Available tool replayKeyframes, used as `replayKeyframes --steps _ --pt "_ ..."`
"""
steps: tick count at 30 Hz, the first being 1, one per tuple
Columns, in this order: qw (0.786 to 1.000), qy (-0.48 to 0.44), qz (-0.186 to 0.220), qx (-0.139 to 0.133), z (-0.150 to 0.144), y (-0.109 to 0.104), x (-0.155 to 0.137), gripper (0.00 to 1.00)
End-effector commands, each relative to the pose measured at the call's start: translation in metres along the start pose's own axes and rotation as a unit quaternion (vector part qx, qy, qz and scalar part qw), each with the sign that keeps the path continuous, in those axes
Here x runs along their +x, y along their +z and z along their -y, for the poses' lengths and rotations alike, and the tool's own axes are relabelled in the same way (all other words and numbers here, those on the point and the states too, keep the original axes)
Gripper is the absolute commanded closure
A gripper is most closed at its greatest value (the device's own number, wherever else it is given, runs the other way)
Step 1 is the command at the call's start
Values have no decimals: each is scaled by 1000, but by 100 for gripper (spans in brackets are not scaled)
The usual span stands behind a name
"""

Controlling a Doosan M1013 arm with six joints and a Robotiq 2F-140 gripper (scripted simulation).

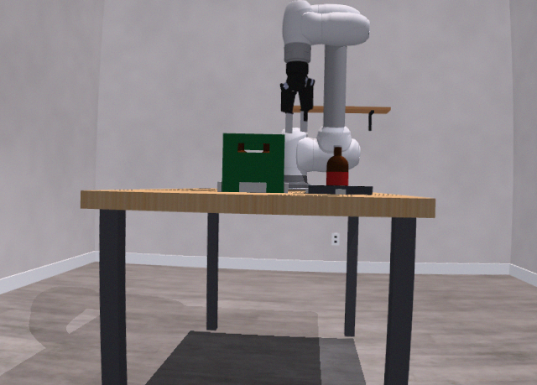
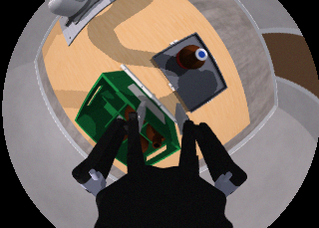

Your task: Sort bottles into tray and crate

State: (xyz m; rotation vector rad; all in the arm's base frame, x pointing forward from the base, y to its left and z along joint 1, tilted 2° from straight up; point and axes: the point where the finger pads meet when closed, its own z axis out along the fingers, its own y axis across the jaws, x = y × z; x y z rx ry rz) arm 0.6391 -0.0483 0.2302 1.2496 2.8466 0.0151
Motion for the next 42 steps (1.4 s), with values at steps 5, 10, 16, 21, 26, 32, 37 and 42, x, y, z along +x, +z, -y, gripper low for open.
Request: replayKeyframes --steps 5,10,16,21,26,32,37,42 --pt "1000 -4 -2 1 20 1 -19 62" --pt "1000 -2 0 1 23 0 -22 62" --pt "1000 -3 -1 1 38 1 -35 62" --pt "1000 -4 -2 1 50 2 -47 62" --pt "1000 -2 0 2 53 1 -49 62" --pt "1000 -3 -1 1 59 2 -55 62" --pt "1000 -4 -2 1 64 3 -61 62" --pt "1000 -4 -2 1 67 3 -64 62"
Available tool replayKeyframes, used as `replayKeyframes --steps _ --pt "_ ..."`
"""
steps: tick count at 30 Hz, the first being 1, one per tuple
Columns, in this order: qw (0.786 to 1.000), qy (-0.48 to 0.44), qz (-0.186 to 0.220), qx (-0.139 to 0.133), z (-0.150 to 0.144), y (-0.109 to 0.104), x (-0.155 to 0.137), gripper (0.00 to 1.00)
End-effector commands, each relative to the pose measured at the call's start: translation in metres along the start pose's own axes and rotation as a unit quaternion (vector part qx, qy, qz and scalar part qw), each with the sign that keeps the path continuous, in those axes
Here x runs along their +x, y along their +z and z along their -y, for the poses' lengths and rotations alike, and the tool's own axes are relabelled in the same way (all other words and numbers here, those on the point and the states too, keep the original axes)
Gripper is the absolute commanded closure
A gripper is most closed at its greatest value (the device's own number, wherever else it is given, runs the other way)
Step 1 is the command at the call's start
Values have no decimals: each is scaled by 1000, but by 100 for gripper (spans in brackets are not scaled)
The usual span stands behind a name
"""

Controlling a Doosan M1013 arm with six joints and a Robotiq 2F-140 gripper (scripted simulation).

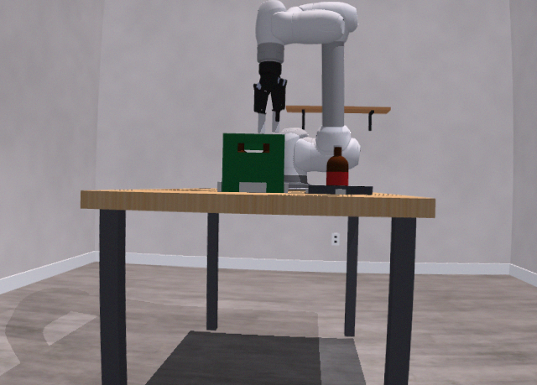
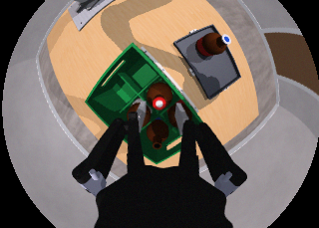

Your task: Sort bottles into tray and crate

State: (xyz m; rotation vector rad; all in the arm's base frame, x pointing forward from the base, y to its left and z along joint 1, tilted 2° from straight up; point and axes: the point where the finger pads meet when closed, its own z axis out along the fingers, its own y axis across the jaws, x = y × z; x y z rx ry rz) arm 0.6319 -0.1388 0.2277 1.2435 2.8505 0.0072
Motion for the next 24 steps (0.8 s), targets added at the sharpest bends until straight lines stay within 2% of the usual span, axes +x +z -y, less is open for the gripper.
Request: replayKeyframes --steps 1,15,18,24 --pt "1000 0 0 0 0 2 0 62" --pt "1000 -2 -3 -2 2 28 -1 62" --pt "1000 0 0 0 3 22 -1 62" --pt "1000 -1 -1 -1 2 25 -1 62"
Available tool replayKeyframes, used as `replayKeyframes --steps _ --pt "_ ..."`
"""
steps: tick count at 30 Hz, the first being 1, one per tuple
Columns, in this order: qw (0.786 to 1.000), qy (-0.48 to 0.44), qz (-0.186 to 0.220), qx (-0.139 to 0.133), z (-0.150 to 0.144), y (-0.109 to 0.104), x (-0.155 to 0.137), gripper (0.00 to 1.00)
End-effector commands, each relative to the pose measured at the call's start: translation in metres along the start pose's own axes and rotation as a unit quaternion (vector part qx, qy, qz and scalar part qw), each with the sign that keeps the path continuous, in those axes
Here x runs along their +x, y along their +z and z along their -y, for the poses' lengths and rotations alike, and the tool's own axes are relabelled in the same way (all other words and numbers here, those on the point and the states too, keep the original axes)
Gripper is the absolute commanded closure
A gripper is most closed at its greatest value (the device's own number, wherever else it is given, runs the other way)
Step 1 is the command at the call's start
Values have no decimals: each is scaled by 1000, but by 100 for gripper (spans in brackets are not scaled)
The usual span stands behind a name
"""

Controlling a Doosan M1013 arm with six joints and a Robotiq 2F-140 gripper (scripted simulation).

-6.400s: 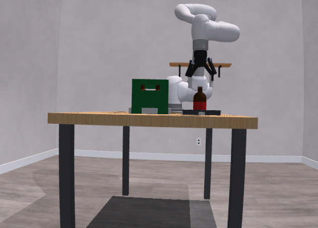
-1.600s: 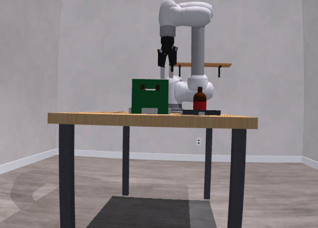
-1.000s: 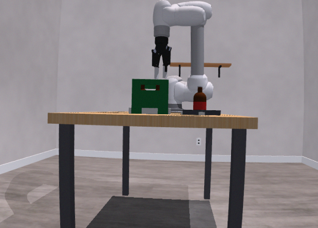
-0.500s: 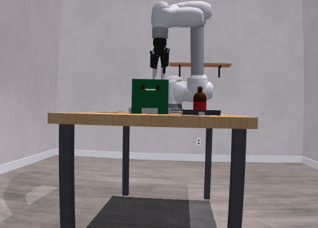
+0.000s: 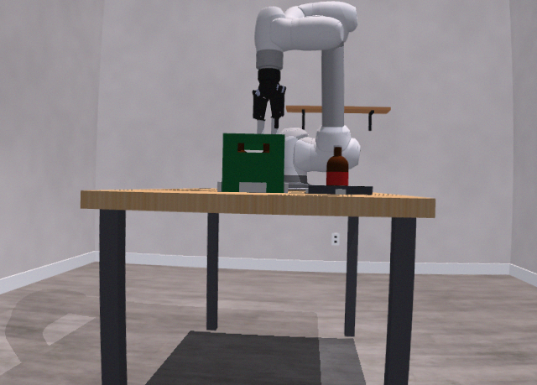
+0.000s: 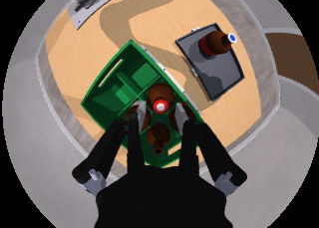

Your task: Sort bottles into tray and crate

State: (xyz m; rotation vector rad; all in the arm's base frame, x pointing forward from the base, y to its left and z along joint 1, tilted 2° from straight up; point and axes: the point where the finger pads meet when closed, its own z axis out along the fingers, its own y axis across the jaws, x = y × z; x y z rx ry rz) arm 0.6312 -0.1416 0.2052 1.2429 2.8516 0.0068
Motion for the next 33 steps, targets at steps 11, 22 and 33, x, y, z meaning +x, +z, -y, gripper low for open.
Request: replayKeyframes --steps 11,22,33 --pt "1000 0 0 0 0 2 0 62" --pt "1000 -1 -2 -2 -1 6 1 62" --pt "1000 -2 -2 -2 -2 9 1 62"
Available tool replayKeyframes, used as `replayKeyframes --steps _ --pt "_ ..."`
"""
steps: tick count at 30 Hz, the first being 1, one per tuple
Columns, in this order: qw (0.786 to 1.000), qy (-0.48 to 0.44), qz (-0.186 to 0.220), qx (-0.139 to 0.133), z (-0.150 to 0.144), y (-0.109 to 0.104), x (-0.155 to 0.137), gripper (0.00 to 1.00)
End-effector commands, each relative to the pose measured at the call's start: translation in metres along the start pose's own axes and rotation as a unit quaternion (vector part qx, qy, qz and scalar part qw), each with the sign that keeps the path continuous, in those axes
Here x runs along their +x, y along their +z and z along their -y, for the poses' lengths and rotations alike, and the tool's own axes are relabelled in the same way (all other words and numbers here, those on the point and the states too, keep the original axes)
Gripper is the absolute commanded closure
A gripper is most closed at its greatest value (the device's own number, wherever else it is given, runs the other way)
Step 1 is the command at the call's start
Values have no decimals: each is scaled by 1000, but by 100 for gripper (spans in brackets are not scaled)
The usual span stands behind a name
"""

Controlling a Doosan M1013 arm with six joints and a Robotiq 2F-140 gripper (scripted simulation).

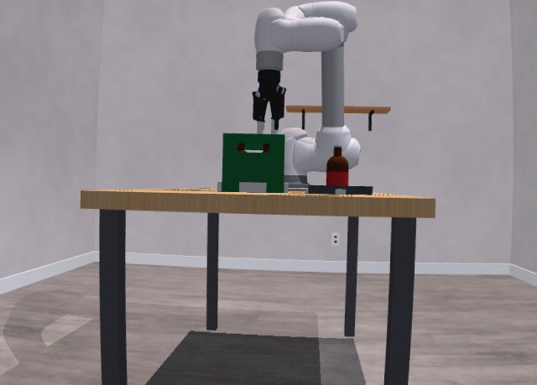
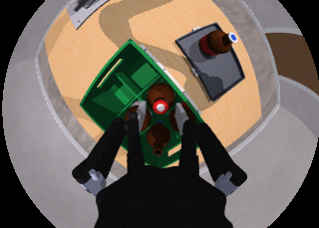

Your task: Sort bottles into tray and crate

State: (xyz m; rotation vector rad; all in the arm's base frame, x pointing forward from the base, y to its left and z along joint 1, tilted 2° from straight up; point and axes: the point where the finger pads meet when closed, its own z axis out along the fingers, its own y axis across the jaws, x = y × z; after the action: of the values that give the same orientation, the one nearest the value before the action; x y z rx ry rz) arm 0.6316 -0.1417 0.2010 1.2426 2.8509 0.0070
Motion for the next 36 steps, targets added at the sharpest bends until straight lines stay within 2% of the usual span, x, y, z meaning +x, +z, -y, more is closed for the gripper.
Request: replayKeyframes --steps 1,12,26,29,36 --pt "1000 -2 -3 -2 -2 5 2 62" --pt "1000 0 0 0 0 2 0 62" --pt "1000 -2 -3 -2 -2 21 1 62" --pt "1000 0 0 0 0 17 0 62" --pt "1000 -1 -1 -1 -1 26 1 62"
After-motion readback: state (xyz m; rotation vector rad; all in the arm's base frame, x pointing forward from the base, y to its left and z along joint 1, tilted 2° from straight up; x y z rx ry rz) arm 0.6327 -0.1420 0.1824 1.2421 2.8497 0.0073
